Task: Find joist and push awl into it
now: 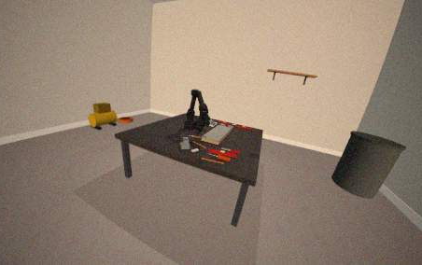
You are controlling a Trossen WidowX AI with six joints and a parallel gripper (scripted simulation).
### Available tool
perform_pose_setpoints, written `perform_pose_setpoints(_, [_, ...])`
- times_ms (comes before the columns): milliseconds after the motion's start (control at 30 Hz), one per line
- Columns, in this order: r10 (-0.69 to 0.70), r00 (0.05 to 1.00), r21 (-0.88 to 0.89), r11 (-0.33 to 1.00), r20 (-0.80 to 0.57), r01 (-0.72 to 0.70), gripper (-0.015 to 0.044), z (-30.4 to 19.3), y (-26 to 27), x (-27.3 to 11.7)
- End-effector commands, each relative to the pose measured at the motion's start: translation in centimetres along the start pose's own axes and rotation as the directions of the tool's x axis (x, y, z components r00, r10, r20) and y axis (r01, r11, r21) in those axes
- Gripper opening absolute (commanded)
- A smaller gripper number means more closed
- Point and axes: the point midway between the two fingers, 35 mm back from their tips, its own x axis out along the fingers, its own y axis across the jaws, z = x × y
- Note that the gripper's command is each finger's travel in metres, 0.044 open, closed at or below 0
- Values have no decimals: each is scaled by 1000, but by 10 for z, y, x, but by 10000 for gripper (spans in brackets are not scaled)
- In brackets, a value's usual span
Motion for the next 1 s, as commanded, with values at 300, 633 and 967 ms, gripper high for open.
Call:
perform_pose_setpoints(300, [1, 1000, 2, 1000, -6, -1, 440, -1, -8, 3])
perform_pose_setpoints(633, [1, 1000, 2, 1000, -7, -1, 440, 1, -9, 19])
perform_pose_setpoints(967, [1, 1000, 2, 1000, -7, -1, 440, 2, -8, 35])
